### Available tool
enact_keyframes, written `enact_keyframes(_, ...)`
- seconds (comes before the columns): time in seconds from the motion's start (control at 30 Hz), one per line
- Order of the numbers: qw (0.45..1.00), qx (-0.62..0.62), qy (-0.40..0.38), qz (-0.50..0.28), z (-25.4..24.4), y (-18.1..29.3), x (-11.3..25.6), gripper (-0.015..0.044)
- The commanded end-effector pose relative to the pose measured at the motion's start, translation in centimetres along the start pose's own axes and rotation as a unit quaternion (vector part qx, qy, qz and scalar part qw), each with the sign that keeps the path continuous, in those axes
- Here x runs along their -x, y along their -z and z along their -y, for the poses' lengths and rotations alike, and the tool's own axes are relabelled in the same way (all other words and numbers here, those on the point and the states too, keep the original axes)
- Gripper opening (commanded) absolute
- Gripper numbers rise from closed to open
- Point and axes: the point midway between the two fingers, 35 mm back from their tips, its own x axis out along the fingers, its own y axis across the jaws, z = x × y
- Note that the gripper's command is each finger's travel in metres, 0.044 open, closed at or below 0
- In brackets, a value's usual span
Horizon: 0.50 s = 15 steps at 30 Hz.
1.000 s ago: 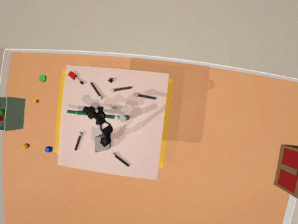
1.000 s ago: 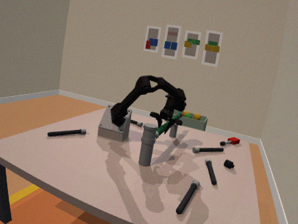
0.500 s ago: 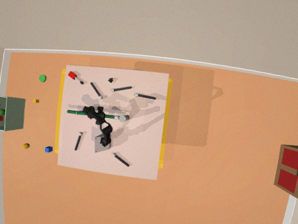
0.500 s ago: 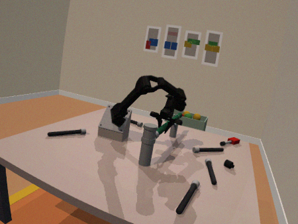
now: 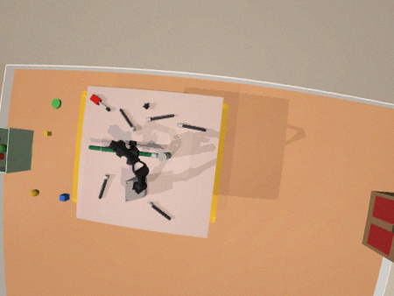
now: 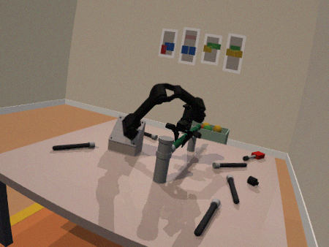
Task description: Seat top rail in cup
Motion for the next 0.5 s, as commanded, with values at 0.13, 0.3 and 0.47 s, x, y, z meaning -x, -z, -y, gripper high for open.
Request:
enact_keyframes(0.13, 1.0, -0.001, -0.002, 0.001, -0.07, -0.56, 0.02, 0.0)
enact_keyframes(0.3, 1.0, -0.001, -0.002, 0.001, -0.08, -0.85, 0.04, 0.0)
enact_keyframes(0.47, 1.0, -0.001, -0.002, 0.001, -0.13, -1.14, 0.06, 0.0)
